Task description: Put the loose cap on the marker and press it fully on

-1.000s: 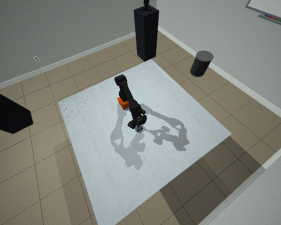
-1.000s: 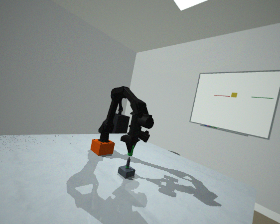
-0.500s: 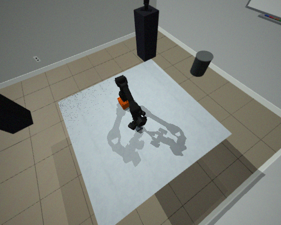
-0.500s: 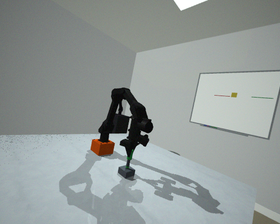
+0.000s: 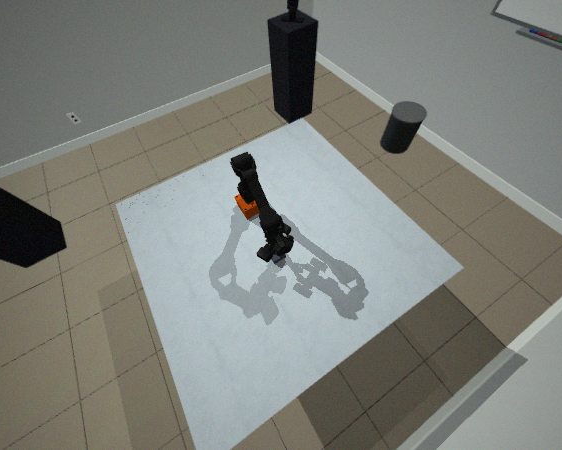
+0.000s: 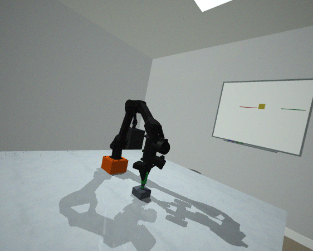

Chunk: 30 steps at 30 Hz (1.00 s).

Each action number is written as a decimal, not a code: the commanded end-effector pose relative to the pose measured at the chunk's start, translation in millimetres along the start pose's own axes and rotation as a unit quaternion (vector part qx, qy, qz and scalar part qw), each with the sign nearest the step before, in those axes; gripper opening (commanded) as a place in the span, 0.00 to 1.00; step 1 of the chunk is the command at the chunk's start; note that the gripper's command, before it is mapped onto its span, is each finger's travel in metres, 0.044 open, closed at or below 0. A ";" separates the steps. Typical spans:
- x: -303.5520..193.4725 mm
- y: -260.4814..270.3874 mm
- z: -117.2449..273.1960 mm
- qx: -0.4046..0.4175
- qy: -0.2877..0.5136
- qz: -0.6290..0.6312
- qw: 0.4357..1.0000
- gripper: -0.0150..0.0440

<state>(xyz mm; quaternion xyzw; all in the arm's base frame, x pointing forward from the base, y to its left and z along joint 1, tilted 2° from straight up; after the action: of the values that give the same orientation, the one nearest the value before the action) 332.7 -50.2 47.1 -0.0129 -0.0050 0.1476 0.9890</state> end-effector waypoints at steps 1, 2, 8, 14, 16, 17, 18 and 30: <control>-0.8 -0.1 -6.5 -0.001 0.001 0.003 1.000 0.25; -0.9 -0.1 -7.8 -0.001 0.001 0.003 1.000 0.25; -0.9 -0.1 -8.6 -0.001 0.001 0.003 1.000 0.25; -1.0 0.4 -8.1 0.001 0.002 0.000 1.000 0.48; -1.0 0.4 -8.1 0.001 0.002 0.000 1.000 0.57; -1.0 0.4 -8.1 0.001 0.002 0.000 1.000 0.61; -1.0 0.4 -8.1 0.001 0.002 0.000 1.000 0.65; 1.5 -0.6 29.0 0.001 0.001 0.000 1.000 1.00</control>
<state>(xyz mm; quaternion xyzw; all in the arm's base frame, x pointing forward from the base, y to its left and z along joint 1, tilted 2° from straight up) 328.7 -49.7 47.9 -0.0085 0.0095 0.1480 0.9889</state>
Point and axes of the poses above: the point midway between the two fingers, 35 mm back from their tips, its own z axis back along the fingers, its own y axis across the jaws, x = y × z, the point moved 1 cm from there along z, back along the fingers, and after that the axes turned 5 degrees about -z, right-handed, at the moved point
